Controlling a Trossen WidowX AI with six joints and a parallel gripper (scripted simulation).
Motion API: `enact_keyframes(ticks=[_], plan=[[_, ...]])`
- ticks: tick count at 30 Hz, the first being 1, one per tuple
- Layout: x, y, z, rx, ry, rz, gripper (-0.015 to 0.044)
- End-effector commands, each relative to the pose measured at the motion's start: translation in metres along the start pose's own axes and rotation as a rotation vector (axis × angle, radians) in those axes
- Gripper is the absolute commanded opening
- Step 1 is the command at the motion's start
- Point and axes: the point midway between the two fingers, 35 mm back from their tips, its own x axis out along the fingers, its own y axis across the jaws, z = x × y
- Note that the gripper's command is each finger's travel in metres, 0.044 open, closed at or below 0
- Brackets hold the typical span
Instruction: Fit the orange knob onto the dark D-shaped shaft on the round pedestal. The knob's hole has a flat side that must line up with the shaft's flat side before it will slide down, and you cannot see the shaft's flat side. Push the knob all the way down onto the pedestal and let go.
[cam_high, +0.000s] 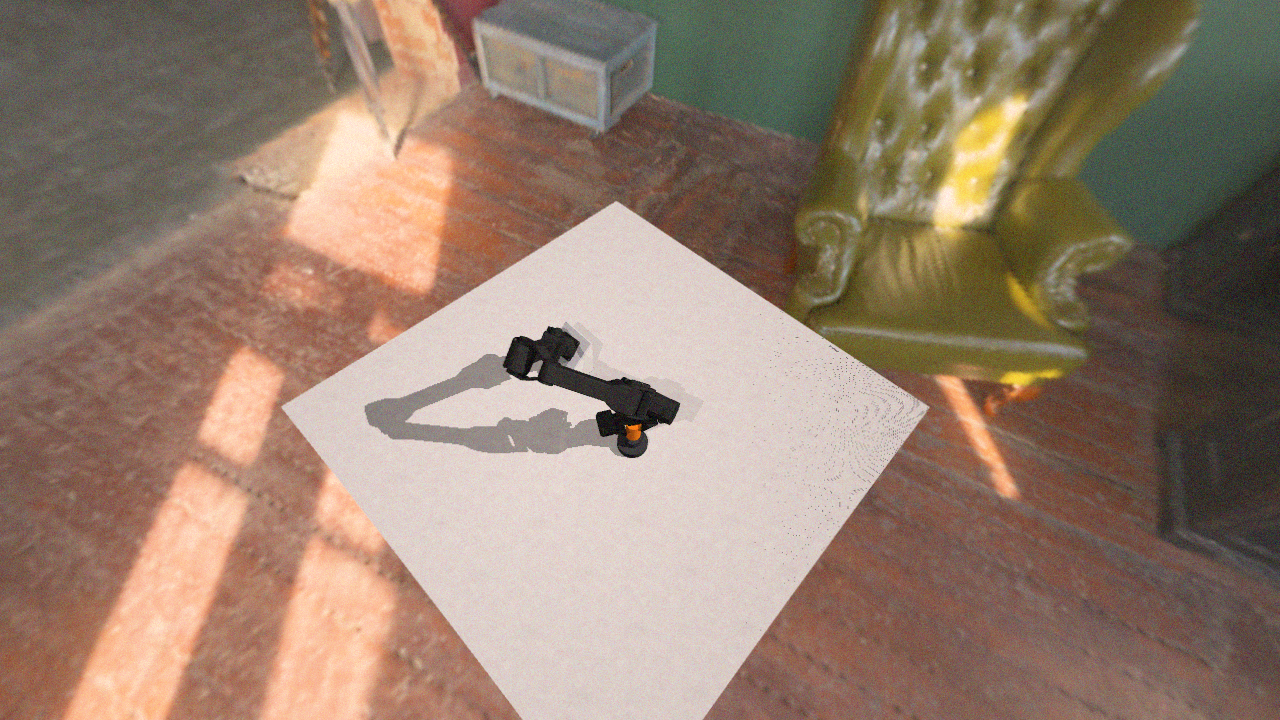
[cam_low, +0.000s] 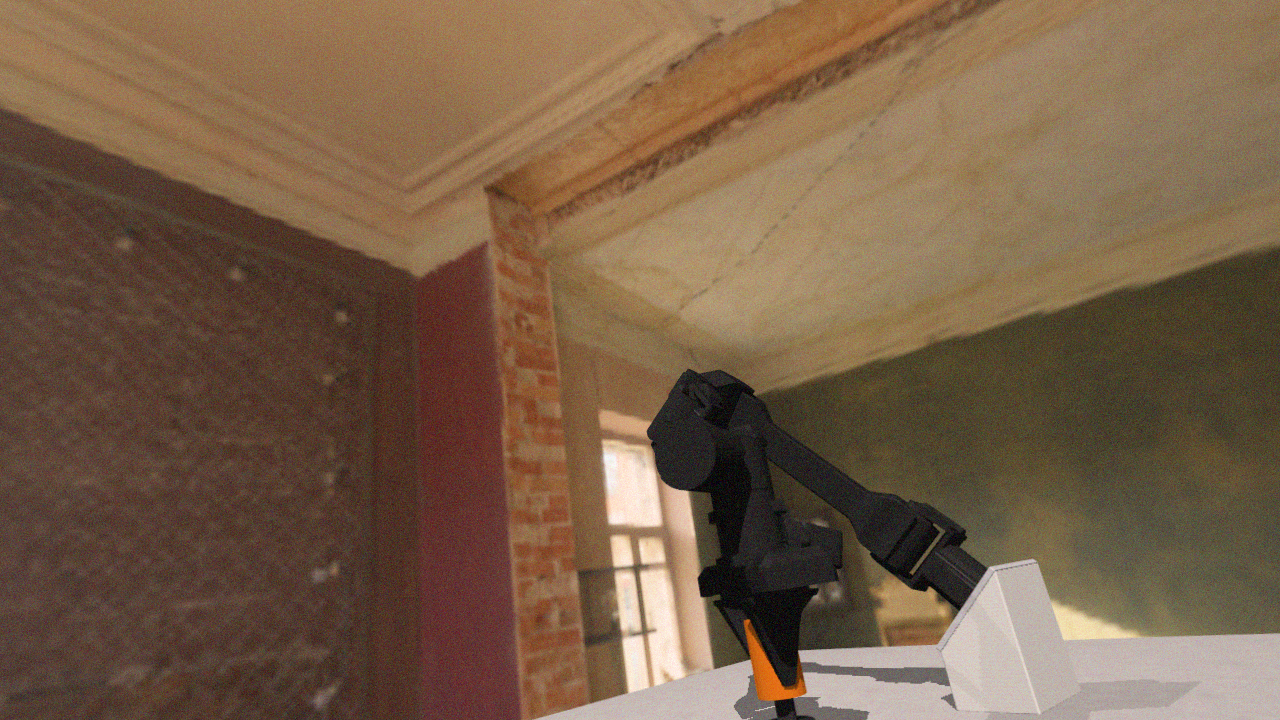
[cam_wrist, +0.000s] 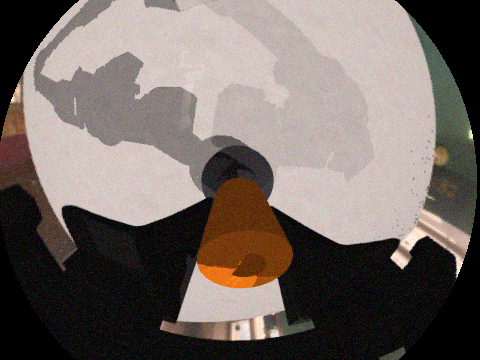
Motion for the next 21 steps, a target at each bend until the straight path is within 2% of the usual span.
enact_keyframes(ticks=[1, 17, 21], plan=[[0.0012, -0.0008, 0.0003, -0.013, 0.004, 0.001, 0.0], [-0.0022, 0.0016, -0.0017, -0.013, 0.004, 0.001, 0.0], [-0.0024, 0.0014, -0.0019, -0.099, 0.004, 0.001, 0.0]])
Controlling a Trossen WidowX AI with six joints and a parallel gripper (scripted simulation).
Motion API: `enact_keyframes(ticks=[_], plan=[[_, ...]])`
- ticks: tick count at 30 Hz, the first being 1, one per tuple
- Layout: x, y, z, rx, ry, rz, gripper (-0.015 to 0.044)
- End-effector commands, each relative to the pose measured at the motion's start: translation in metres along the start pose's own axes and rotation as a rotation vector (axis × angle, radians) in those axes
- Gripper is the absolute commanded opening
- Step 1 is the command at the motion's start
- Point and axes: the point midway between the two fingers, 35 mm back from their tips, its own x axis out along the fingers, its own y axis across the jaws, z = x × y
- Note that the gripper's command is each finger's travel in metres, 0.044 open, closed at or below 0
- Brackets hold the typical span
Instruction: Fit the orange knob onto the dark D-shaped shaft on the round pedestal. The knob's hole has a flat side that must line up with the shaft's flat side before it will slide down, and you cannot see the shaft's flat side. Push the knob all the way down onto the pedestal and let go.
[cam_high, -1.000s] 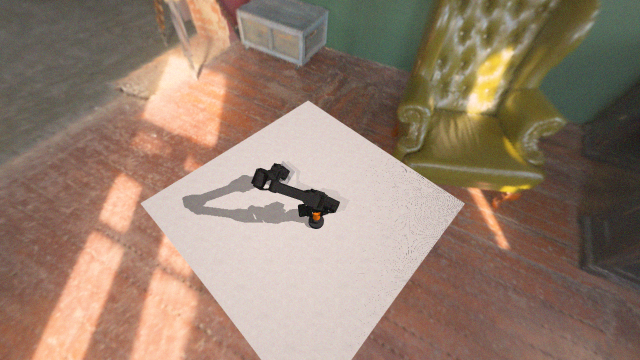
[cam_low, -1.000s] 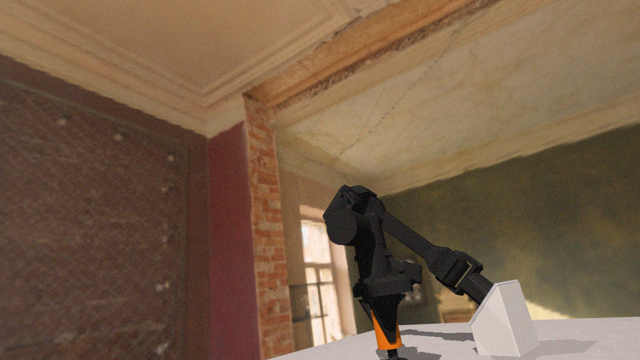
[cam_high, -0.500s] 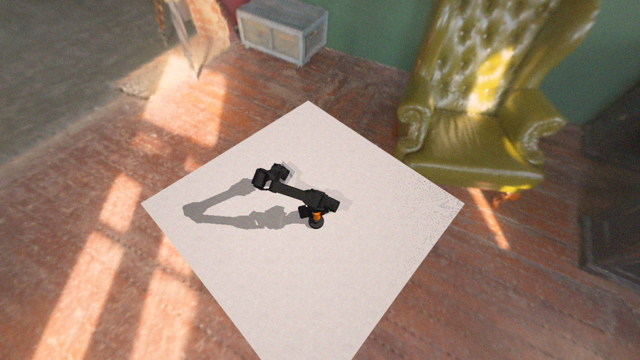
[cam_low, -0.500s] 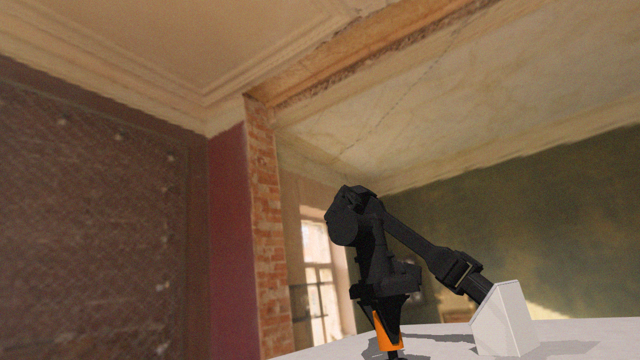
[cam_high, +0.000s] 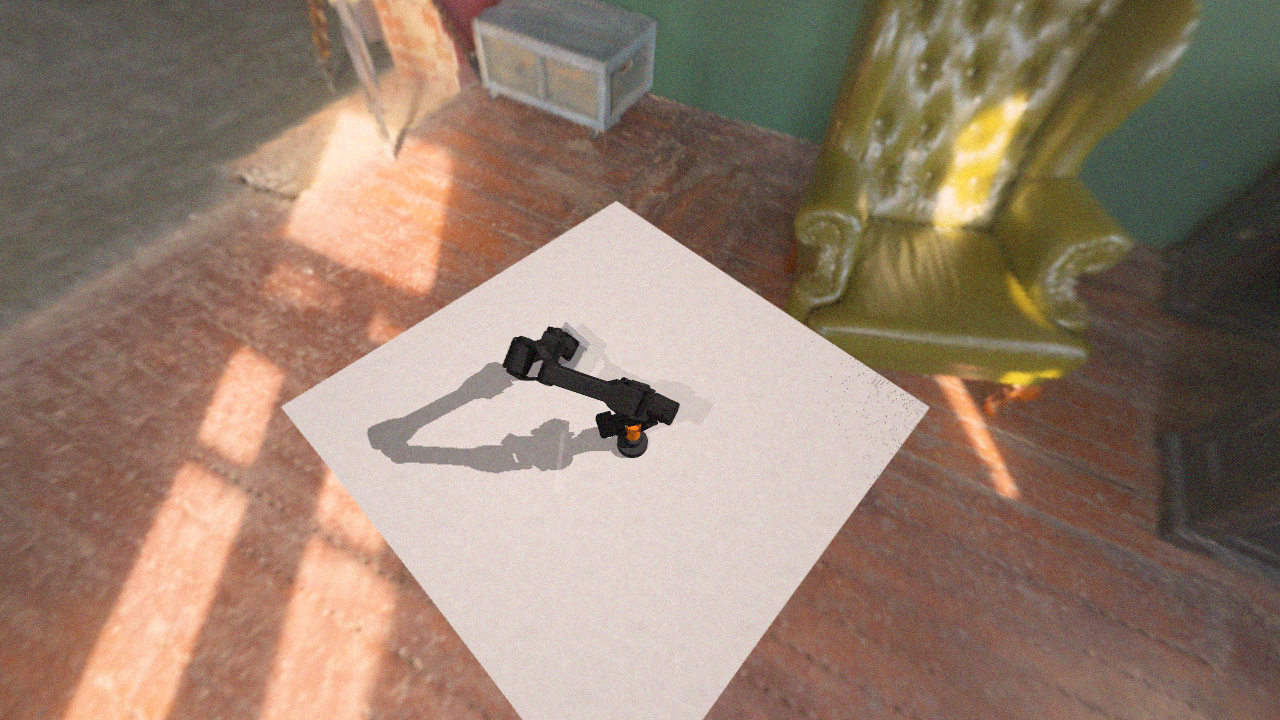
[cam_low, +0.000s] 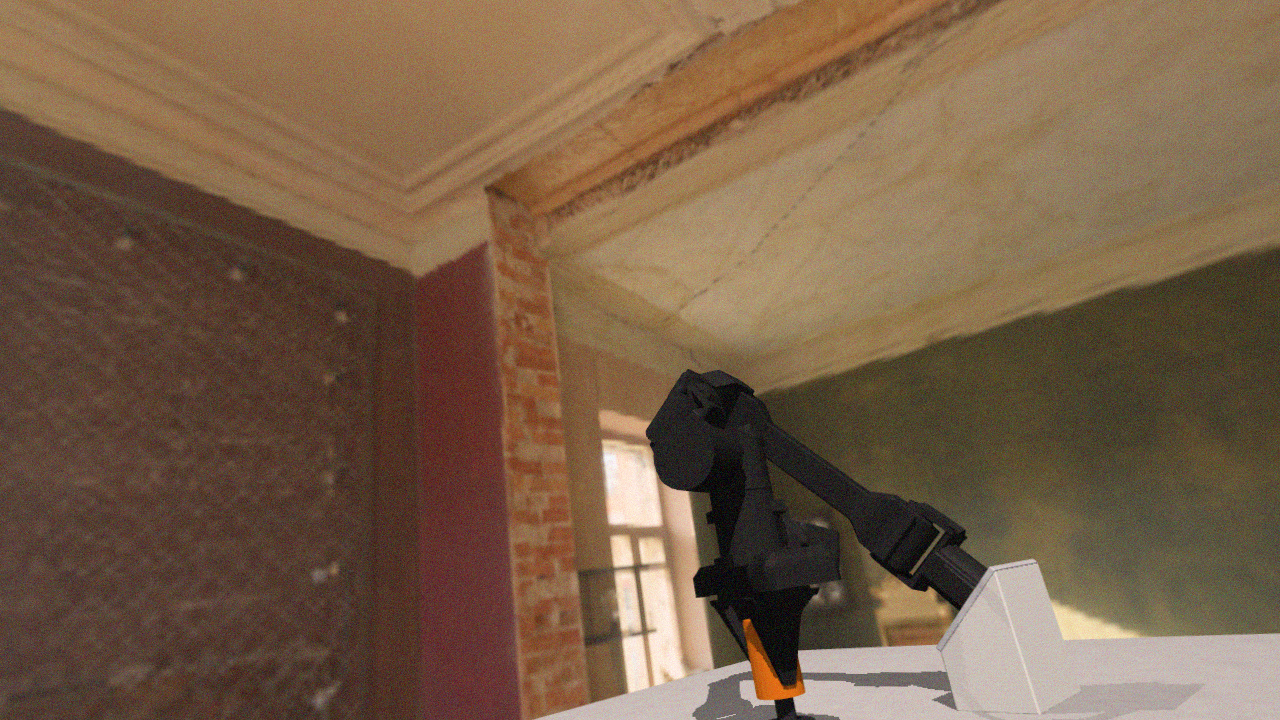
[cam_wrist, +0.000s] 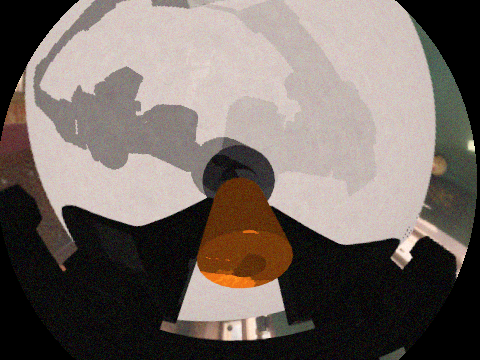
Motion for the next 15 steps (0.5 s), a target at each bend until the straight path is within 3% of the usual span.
enact_keyframes(ticks=[1, 15], plan=[[-0.0022, 0.0002, -0.0014, -0.09, 0.006, 0.0, 0.0], [0.002, -0.0018, 0.0004, -0.174, 0.006, 0.0, 0.0]])
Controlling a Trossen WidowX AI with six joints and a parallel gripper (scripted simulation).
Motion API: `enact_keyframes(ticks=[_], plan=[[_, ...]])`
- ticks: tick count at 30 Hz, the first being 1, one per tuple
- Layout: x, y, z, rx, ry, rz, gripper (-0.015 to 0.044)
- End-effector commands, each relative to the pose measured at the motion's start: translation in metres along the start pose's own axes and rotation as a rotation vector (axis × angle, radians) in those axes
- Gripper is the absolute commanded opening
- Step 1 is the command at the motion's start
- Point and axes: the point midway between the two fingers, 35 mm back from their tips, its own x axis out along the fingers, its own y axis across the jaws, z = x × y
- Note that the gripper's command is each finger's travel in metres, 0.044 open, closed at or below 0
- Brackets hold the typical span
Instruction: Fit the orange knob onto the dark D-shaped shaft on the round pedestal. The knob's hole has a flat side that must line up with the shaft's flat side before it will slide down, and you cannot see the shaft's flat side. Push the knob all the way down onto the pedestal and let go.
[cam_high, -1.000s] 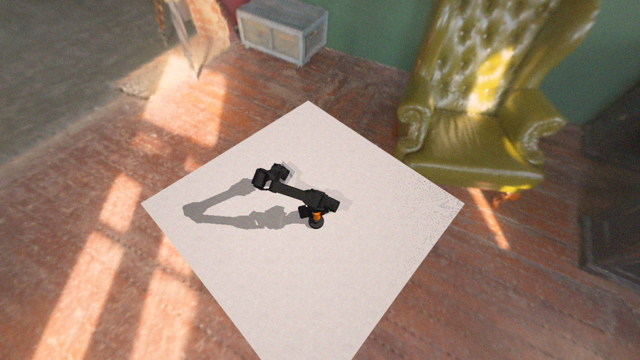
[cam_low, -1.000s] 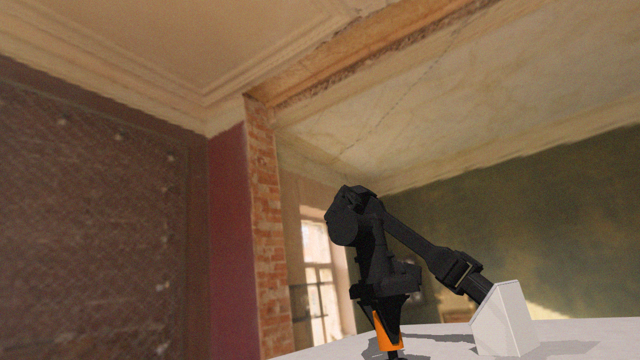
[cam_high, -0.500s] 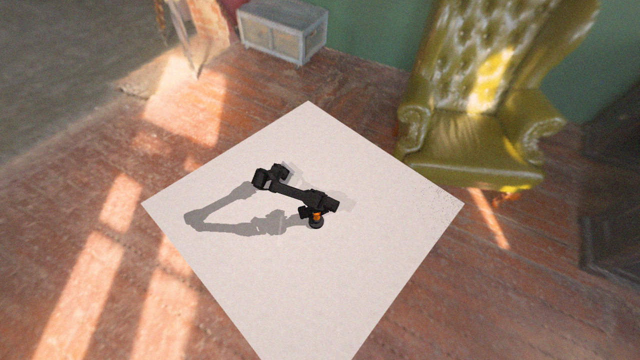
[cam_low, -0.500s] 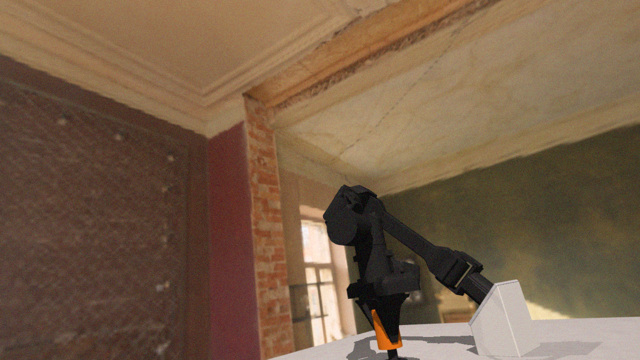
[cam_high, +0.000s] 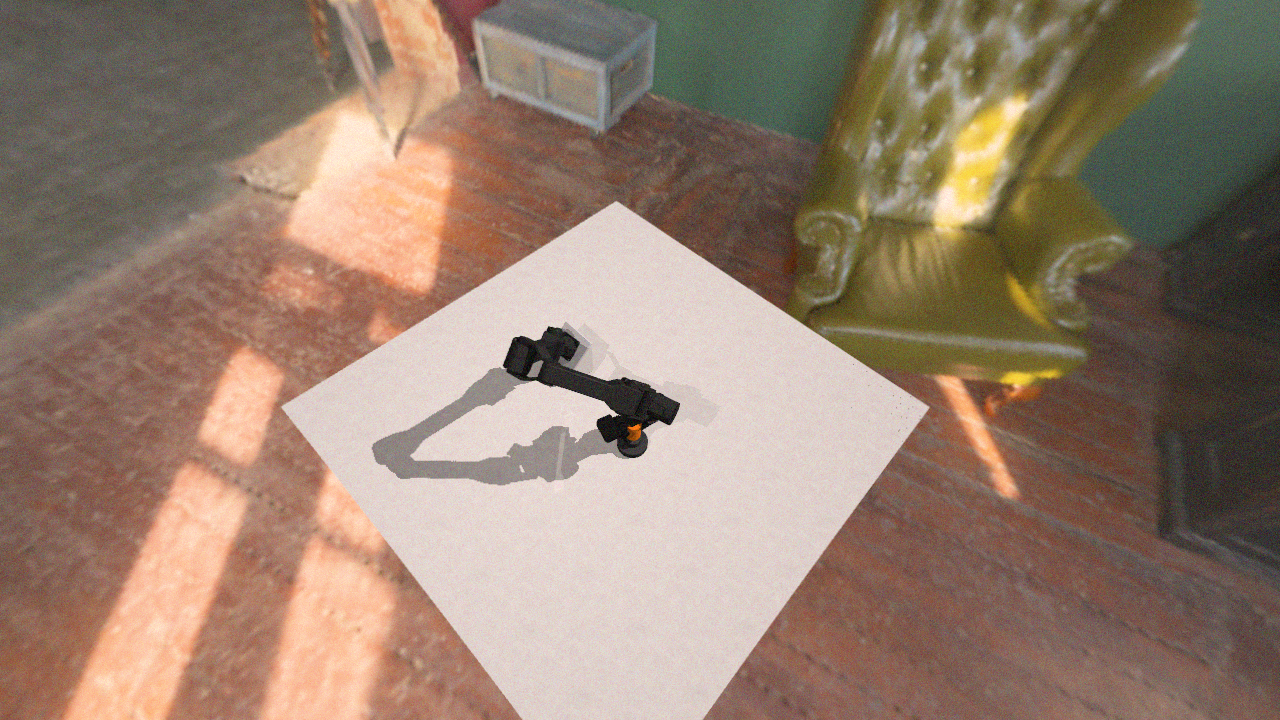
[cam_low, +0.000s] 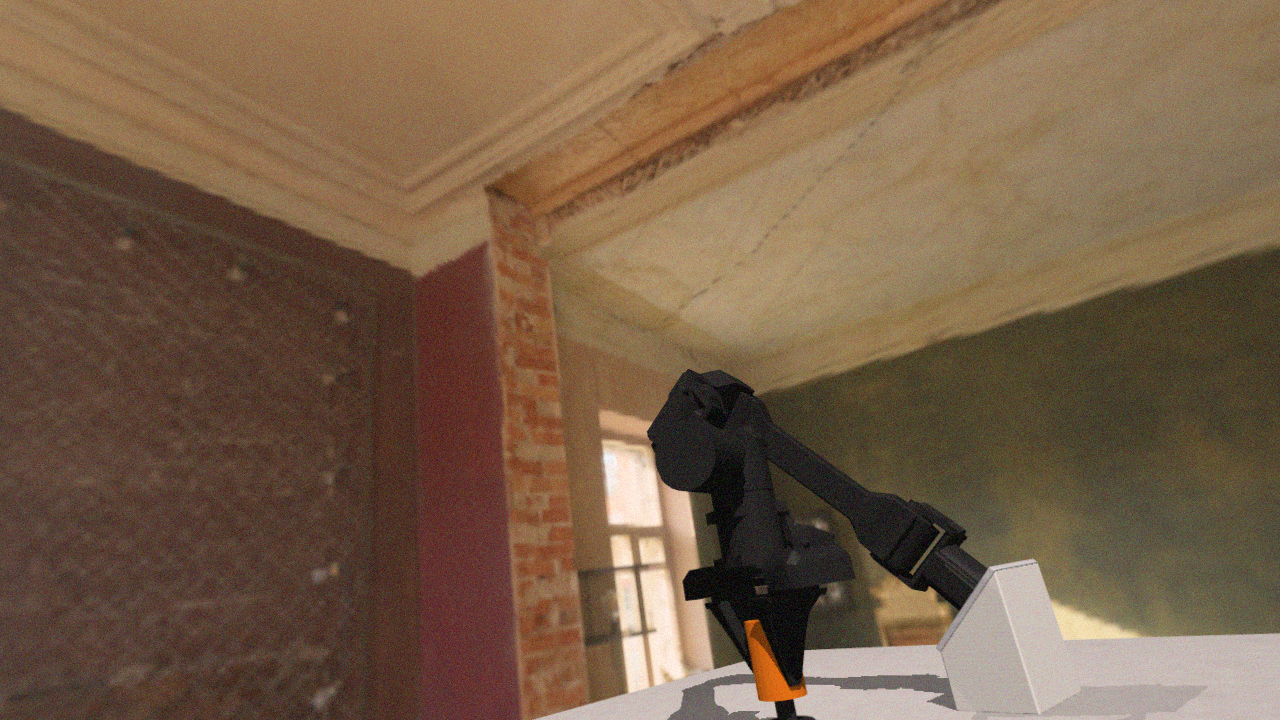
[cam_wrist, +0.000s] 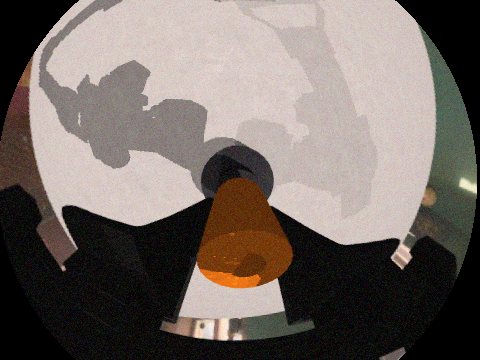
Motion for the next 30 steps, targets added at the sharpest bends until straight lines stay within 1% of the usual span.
enact_keyframes(ticks=[1, 16, 19, 23, 30], plan=[[0.0012, -0.0001, -0.0004, -0.007, 0.003, 0.002, 0.0], [-0.003, 0.0023, -0.0012, -0.007, 0.003, 0.002, 0.0], [-0.0032, 0.0021, -0.0013, -0.06, 0.003, 0.002, 0.0], [-0.0033, 0.0009, -0.0015, -0.206, 0.003, 0.003, 0.0], [-0.0009, -0.0007, 0.0003, -0.216, 0.003, 0.003, 0.0]])
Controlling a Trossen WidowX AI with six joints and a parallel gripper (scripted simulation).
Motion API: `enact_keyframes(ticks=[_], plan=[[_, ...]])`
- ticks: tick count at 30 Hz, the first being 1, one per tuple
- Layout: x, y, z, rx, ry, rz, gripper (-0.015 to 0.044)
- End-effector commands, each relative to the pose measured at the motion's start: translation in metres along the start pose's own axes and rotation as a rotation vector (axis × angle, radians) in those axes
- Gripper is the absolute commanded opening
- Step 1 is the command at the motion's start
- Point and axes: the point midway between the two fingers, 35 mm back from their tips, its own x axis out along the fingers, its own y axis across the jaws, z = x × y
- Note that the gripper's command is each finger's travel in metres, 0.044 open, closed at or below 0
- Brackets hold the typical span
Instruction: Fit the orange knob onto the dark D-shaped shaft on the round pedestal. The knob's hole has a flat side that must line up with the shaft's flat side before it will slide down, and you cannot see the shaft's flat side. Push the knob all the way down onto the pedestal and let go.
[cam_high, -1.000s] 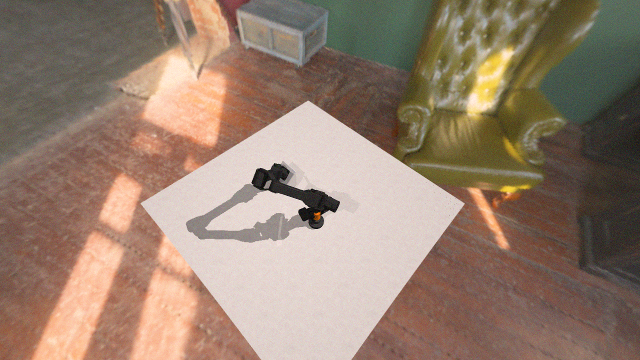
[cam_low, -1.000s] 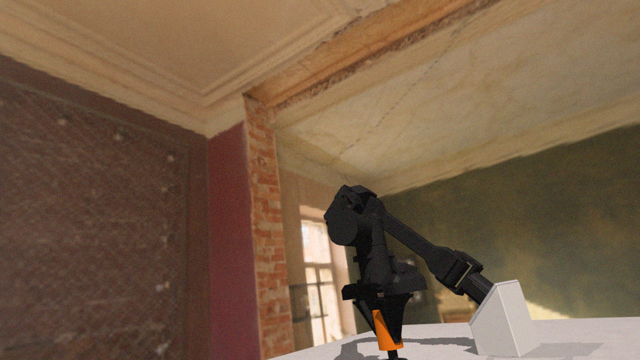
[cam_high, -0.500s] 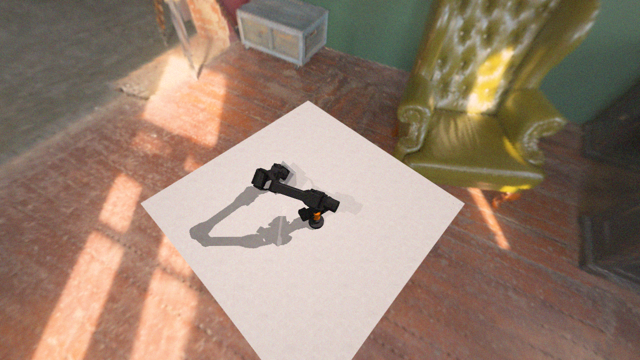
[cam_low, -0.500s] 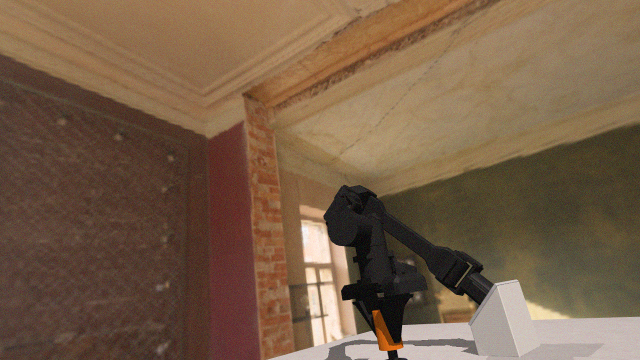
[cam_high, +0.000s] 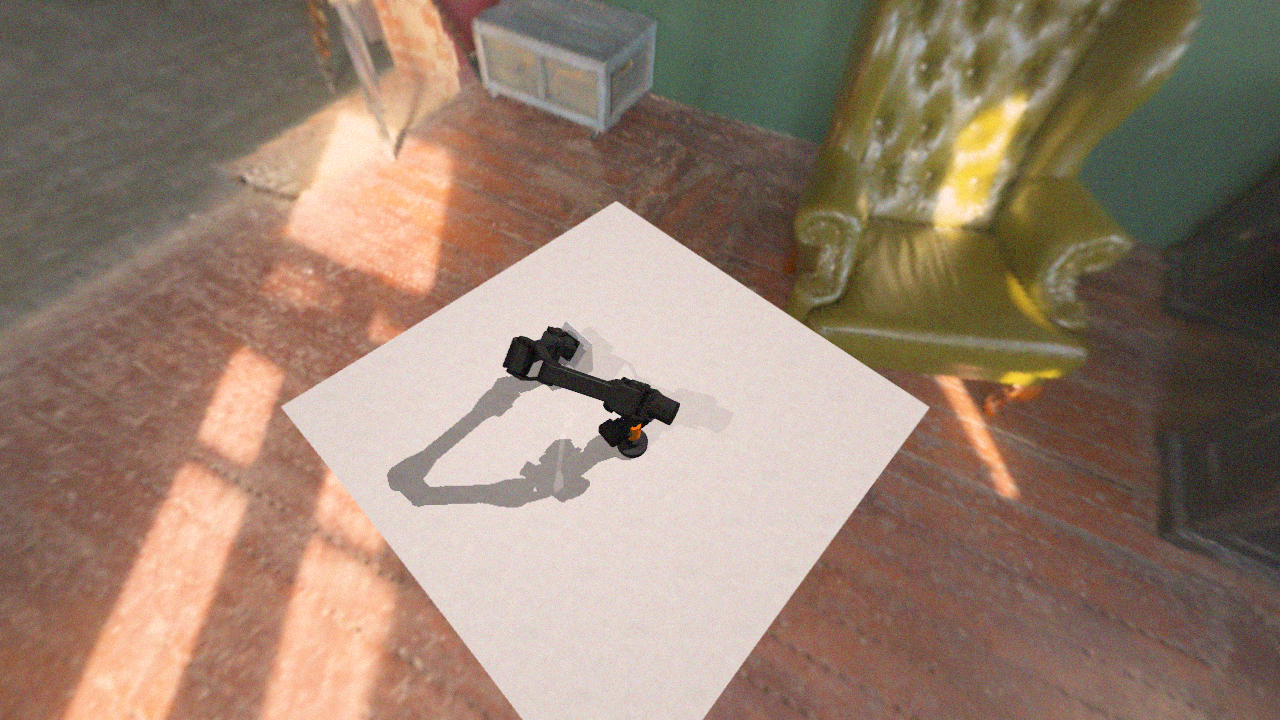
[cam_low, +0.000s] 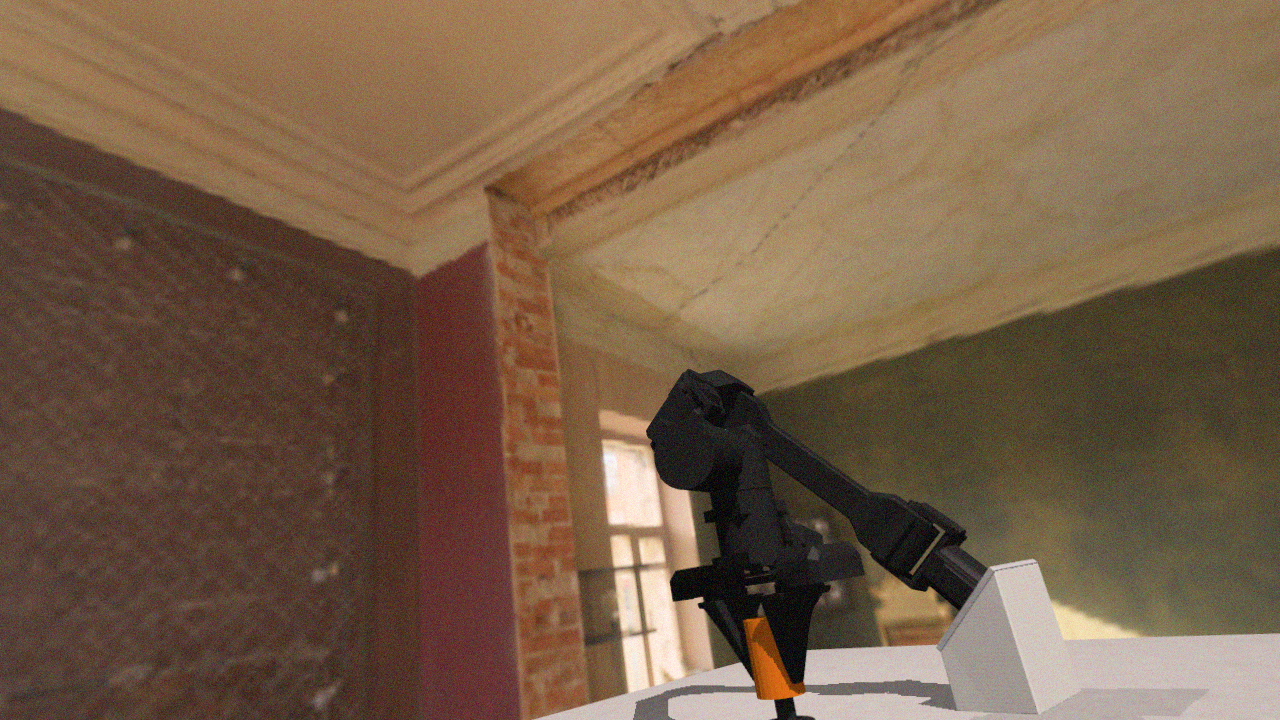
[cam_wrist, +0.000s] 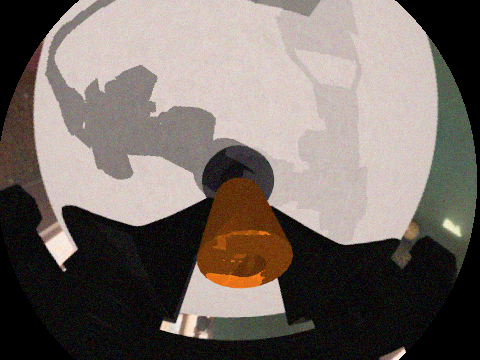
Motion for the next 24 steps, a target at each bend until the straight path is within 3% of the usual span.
enact_keyframes(ticks=[1, 24], plan=[[0.0003, -0.0015, 0.0003, -0.017, 0.004, 0.002, 0.0], [-0.002, 0.0013, -0.0009, -0.103, 0.003, 0.003, 0.0]])
